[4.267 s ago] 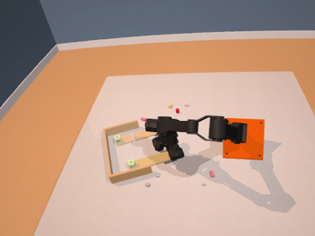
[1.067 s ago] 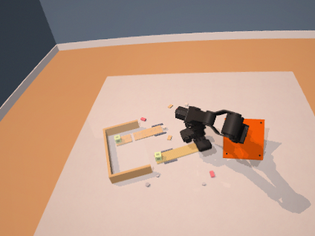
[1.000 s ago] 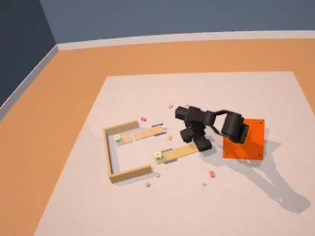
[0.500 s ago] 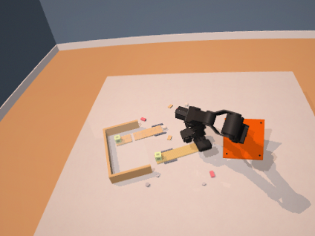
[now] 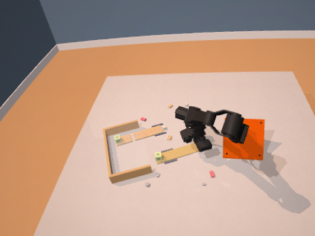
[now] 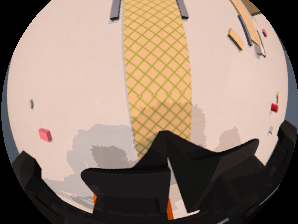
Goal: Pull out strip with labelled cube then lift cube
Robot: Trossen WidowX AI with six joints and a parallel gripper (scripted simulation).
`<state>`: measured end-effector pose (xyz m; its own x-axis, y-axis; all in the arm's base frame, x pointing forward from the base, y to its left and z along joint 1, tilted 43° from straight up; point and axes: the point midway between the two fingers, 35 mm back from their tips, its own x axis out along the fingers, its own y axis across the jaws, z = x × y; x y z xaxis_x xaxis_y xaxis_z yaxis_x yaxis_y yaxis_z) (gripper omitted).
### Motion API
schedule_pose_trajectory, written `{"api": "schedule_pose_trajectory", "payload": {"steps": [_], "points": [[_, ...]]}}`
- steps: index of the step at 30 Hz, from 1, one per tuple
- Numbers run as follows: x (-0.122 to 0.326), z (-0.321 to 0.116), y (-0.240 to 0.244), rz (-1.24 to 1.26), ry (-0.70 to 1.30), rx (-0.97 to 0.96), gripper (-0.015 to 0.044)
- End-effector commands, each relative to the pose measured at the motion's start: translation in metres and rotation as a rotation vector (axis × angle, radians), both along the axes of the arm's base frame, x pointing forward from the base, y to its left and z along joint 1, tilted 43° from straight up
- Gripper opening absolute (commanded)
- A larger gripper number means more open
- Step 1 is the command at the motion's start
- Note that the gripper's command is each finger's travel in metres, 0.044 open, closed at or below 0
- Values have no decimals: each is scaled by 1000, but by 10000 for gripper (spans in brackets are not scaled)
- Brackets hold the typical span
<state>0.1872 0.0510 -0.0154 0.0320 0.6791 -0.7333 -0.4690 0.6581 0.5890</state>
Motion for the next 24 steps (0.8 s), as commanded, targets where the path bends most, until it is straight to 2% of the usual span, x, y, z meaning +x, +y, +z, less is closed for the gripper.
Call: {"api": "schedule_pose_trajectory", "payload": {"steps": [1, 6, 9, 14, 24], "points": [[0, 1, -1, 0, 1, -1, 0], [1, 29, -28, 15, 21, -7, 0], [1, 31, -29, 15, 22, -7, 0], [21, 39, -21, -114, 139, -3, 131], [53, 54, -12, -122, 145, -2, 394]]}}
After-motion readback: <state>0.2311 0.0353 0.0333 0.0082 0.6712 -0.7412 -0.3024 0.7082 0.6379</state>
